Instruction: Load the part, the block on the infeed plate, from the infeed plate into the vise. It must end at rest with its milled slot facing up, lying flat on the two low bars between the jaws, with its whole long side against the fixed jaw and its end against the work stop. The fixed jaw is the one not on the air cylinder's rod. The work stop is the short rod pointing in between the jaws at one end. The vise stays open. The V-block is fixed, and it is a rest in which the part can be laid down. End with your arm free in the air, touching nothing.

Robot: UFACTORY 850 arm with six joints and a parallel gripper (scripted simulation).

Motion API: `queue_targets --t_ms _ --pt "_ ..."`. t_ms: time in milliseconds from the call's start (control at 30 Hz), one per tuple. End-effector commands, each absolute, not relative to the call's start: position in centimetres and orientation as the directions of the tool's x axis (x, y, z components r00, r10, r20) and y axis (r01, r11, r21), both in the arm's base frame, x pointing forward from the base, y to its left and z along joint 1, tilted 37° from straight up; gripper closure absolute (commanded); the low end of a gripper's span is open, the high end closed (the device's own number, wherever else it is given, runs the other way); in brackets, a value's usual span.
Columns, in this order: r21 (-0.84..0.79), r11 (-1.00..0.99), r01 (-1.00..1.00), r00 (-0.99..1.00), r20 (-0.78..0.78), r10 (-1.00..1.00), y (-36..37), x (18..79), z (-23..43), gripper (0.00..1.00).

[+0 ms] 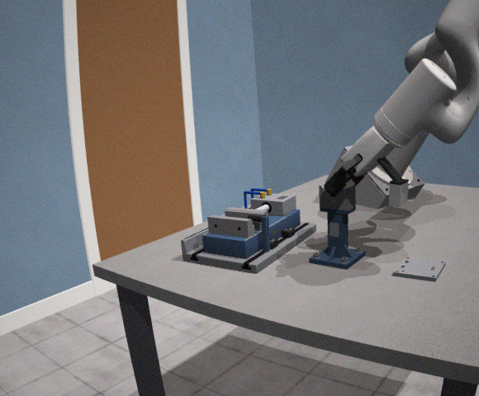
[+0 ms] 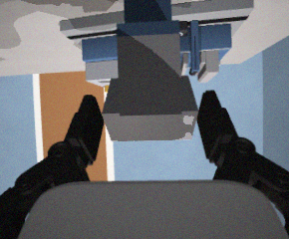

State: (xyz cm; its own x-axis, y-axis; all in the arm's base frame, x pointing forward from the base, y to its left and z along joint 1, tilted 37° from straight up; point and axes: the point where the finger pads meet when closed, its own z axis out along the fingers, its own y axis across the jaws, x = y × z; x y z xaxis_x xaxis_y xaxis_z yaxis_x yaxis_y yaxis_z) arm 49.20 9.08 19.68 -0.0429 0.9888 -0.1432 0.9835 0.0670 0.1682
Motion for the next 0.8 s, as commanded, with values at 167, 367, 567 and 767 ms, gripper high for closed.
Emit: queue_targets --t_ms 167,367,567,767 --pt "0.169 0.067 0.983 -0.045 -0.129 0.991 9.05 49.24 19.73 0.11" --pt "0.169 0.067 0.983 -0.046 -0.120 0.992 9.04 49.24 19.74 0.11" --pt "0.170 0.067 0.983 -0.049 -0.105 0.993 9.02 49.26 19.75 0.11" --pt "0.169 0.067 0.983 -0.052 -0.087 0.995 9.01 49.25 19.74 0.11"
